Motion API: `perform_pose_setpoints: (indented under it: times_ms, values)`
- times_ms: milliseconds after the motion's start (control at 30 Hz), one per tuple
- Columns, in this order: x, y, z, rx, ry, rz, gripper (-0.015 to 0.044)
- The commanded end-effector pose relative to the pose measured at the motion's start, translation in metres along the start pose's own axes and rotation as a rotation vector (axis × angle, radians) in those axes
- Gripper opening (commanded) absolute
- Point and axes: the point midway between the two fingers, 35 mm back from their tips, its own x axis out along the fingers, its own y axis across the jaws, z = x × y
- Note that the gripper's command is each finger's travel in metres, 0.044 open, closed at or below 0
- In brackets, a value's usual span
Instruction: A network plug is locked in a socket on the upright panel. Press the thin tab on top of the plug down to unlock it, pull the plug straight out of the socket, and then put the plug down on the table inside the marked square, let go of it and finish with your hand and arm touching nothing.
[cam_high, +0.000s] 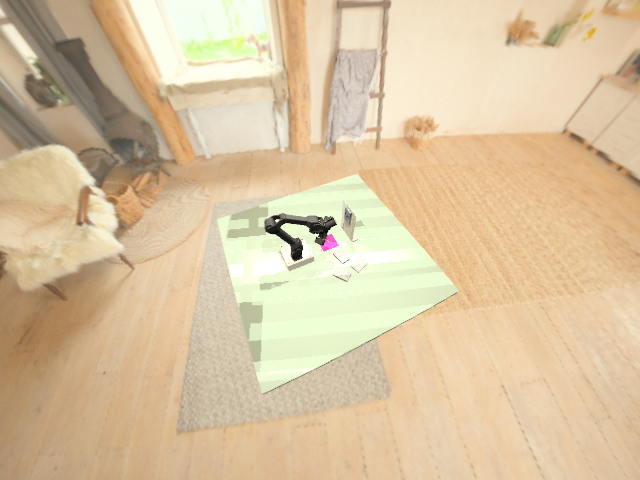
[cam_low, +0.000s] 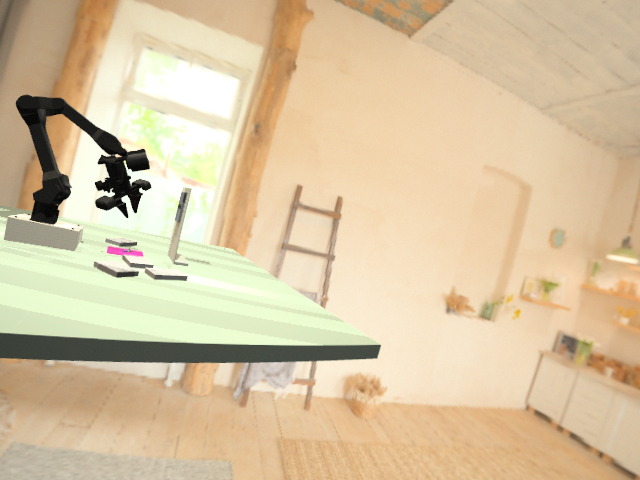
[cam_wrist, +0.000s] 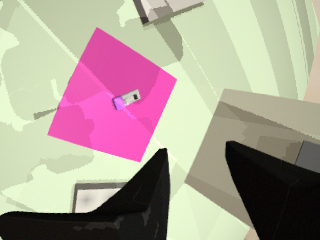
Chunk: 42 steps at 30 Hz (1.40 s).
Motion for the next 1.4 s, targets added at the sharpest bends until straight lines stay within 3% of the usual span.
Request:
perform_pose_setpoints:
  times_ms: [0,900,1267,1367]
  values:
    - [-0.012,-0.010,-0.001,-0.007,-0.001,-0.006,0.0156]
    - [-0.077,-0.051,0.004,-0.011,-0.002,-0.009,0.0156]
    - [-0.077,-0.051,0.004,-0.011,-0.002,-0.009,0.0440]
    - [-0.077,-0.051,0.004,-0.011,-0.002,-0.009,0.0440]
